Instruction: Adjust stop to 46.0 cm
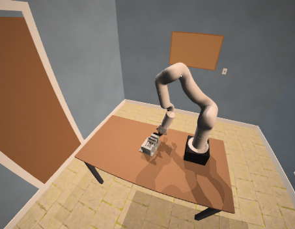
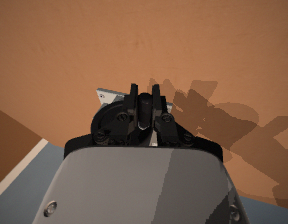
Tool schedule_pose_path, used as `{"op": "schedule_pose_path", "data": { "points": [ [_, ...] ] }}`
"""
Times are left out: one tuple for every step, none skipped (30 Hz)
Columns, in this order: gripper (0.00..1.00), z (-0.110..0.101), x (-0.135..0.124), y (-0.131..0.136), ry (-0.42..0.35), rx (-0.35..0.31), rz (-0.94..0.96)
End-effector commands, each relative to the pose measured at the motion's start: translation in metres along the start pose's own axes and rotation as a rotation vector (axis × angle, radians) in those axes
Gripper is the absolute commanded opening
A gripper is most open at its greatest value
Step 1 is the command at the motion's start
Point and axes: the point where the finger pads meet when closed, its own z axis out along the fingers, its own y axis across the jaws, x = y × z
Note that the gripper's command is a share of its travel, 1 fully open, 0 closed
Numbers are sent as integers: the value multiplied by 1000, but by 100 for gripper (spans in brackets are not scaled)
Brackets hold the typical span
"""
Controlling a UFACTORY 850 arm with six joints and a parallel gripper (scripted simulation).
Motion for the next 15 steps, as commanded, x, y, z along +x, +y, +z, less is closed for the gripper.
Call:
{"op": "schedule_pose_path", "data": {
  "points": [
    [6,-6,0,-2,0,2,0],
    [6,-7,0,-3,0,2,0],
    [6,-9,0,-3,0,2,0],
    [6,-10,0,-4,0,2,0],
    [6,-11,0,-5,0,2,0],
    [6,-13,0,-6,0,2,0],
    [6,-14,0,-7,0,2,0],
    [6,-15,0,-8,0,2,0],
    [6,-17,0,-9,0,2,0],
    [6,-18,0,-10,0,2,0],
    [6,-19,0,-12,0,2,0],
    [6,-20,0,-13,0,2,0],
    [6,-20,0,-13,0,2,0],
    [6,-20,0,-13,0,2,0],
    [6,-21,0,-15,0,2,0]
  ]
}}
